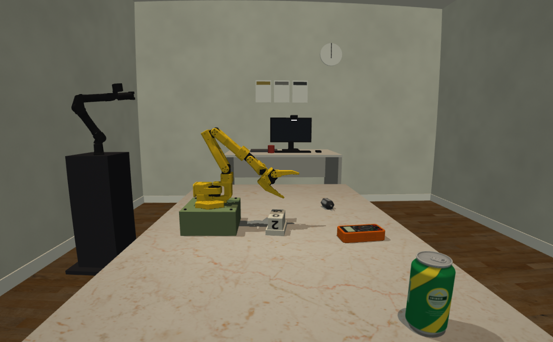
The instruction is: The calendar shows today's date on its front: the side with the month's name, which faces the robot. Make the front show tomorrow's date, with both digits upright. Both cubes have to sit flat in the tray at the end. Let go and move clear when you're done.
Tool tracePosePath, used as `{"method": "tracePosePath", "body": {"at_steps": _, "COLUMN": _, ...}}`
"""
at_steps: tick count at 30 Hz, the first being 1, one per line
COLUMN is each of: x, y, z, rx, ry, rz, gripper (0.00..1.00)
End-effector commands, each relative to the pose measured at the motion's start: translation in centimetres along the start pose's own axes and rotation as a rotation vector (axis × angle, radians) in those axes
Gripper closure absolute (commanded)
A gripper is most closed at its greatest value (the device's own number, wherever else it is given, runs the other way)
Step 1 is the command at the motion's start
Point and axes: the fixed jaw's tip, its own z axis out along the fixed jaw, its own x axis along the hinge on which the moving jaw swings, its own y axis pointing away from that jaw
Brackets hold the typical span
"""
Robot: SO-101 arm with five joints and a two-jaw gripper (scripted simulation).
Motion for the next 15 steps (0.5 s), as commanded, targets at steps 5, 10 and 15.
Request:
{"method": "tracePosePath", "body": {"at_steps": 5, "x": 0.8, "y": 1.2, "z": -0.1, "rx": -0.112, "ry": 0.002, "rz": -0.223, "gripper": 0.48}}
{"method": "tracePosePath", "body": {"at_steps": 10, "x": 1.3, "y": 2.3, "z": -0.4, "rx": -0.193, "ry": -0.018, "rz": -0.392, "gripper": 0.52}}
{"method": "tracePosePath", "body": {"at_steps": 15, "x": 1.7, "y": 3.2, "z": -0.7, "rx": -0.266, "ry": -0.051, "rz": -0.548, "gripper": 0.55}}
